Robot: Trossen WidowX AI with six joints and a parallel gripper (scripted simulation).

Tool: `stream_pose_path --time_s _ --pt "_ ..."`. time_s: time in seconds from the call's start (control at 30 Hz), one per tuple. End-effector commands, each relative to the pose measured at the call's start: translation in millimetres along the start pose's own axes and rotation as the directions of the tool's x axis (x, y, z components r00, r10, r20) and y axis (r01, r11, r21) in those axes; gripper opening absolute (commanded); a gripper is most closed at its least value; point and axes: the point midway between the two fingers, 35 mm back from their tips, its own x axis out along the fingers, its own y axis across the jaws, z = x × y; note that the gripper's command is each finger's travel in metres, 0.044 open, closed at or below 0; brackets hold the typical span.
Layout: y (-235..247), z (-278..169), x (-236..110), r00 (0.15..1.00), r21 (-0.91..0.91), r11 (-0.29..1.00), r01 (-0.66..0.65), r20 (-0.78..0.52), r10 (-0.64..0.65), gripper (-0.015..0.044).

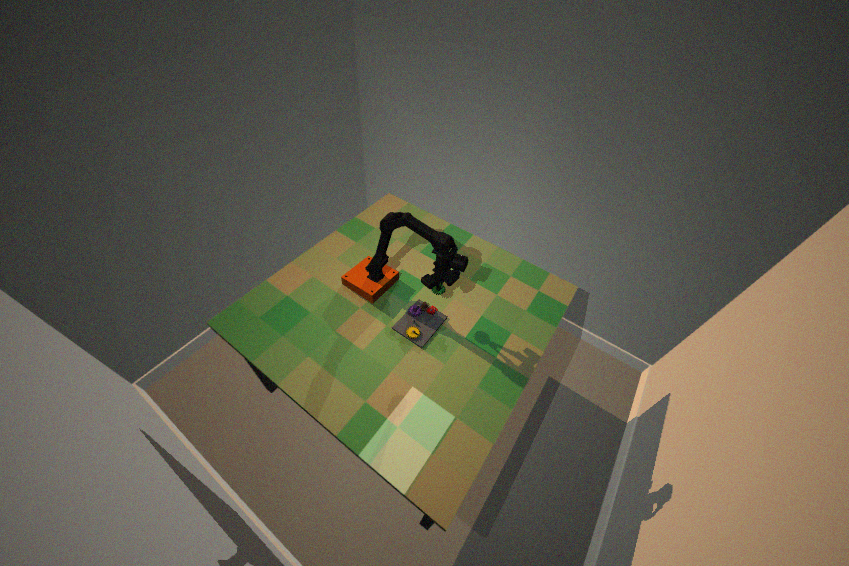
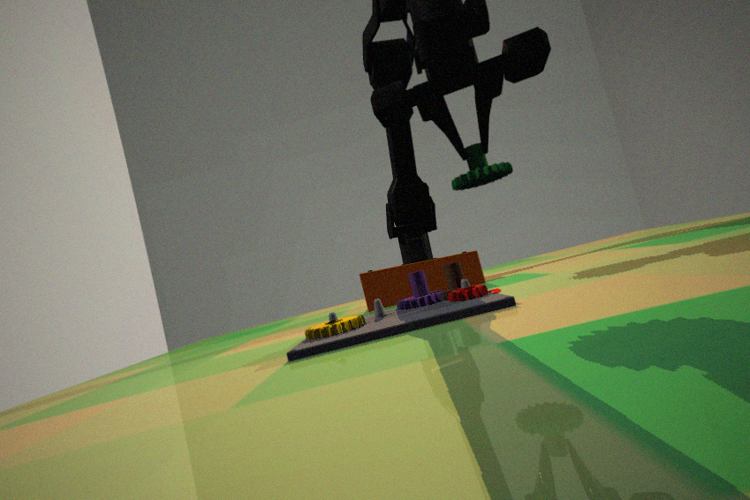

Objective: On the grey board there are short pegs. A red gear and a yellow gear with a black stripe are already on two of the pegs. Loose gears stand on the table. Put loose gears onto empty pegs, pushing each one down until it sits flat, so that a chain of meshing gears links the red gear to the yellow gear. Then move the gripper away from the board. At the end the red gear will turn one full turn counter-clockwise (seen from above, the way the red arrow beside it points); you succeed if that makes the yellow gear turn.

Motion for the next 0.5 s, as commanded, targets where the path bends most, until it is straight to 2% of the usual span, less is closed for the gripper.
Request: stream_pose_path --time_s 0.0,0.47 --pt "-9.7 1.1 5.9 1.000 -0.004 1.000 0.007 -0.005 -0.007 0.0000" --pt "-45.3 8.4 21.8 1.000 -0.004 1.000 0.010 -0.004 -0.010 0.0000"
